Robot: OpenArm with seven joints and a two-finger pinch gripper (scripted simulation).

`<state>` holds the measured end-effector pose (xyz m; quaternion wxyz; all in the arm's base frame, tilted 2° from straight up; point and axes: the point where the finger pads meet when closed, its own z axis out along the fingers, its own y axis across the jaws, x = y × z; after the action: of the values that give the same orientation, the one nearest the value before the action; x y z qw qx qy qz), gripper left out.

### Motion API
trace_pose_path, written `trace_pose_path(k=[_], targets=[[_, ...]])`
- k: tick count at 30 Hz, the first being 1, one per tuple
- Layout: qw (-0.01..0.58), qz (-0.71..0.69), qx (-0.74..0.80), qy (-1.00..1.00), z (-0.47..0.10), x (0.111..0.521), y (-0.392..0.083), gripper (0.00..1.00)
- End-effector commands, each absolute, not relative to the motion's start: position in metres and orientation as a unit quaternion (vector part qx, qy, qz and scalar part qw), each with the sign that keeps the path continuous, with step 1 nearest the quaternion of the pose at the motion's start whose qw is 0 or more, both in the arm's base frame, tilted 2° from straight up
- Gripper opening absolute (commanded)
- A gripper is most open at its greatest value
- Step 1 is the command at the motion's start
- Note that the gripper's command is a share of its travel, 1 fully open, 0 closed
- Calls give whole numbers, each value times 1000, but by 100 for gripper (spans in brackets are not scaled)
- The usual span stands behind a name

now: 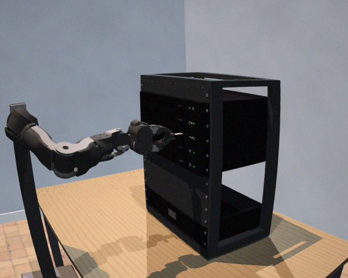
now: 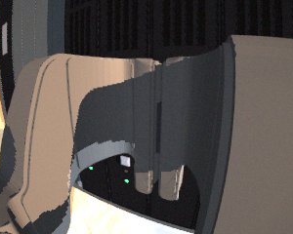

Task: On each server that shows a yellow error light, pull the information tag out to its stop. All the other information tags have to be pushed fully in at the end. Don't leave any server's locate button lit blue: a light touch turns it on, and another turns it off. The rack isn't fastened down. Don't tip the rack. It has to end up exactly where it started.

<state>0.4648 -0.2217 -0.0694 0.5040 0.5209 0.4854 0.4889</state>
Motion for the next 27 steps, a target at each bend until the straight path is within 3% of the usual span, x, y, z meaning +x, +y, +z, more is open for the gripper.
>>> trace_pose_path(k=[1, 27], targets=[[503, 500, 512, 485, -64, 464, -216, 0], [503, 500, 512, 485, -64, 451, -214, 0]])
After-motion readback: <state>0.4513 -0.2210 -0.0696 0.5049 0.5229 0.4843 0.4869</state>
